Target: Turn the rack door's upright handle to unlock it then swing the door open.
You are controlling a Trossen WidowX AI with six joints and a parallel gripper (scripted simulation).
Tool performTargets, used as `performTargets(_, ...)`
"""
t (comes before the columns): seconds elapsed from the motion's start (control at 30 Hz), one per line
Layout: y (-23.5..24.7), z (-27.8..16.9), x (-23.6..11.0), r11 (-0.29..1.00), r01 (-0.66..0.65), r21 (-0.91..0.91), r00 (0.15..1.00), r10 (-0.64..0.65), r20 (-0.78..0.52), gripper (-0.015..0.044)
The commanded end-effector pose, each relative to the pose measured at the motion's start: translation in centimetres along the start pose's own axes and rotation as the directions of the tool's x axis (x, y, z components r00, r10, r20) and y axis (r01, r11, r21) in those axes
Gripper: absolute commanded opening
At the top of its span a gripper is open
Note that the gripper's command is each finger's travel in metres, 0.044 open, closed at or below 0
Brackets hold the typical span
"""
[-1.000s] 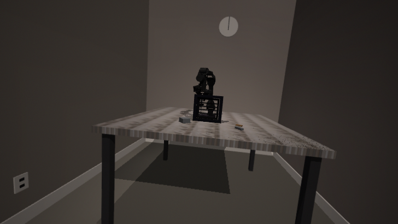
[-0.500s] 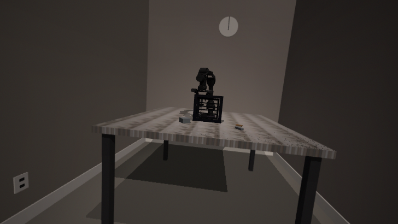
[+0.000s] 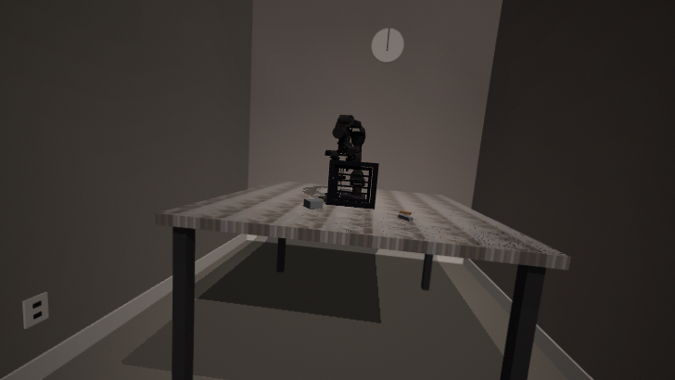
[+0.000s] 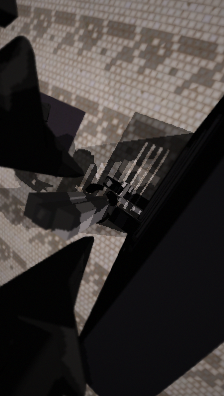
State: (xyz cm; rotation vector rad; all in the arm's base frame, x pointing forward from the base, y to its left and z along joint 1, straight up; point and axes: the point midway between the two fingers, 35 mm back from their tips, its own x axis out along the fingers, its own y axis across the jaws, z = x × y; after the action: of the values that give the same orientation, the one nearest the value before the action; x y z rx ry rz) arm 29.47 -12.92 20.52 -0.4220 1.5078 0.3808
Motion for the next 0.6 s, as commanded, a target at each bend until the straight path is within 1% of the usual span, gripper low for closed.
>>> performTargets(0.0, 0.03, 0.03, 0.04, 0.975, -0.002, -0.222, 1.000, 0.003, 0.002, 0.0288)
performTargets(0.1, 0.03, 0.03, 0.04, 0.931, -0.002, -0.364, 1.000, 0.003, 0.001, 0.0288)
performTargets(0.23, 0.03, 0.03, 0.04, 0.841, -0.002, -0.541, 1.000, 0.003, 0.001, 0.0288)
performTargets(0.43, 0.03, 0.03, 0.05, 0.646, -0.001, -0.763, 1.000, 0.003, 0.001, 0.0288)
performTargets(0.57, 0.03, 0.03, 0.05, 0.512, 0.000, -0.859, 1.000, 0.003, 0.001, 0.0288)
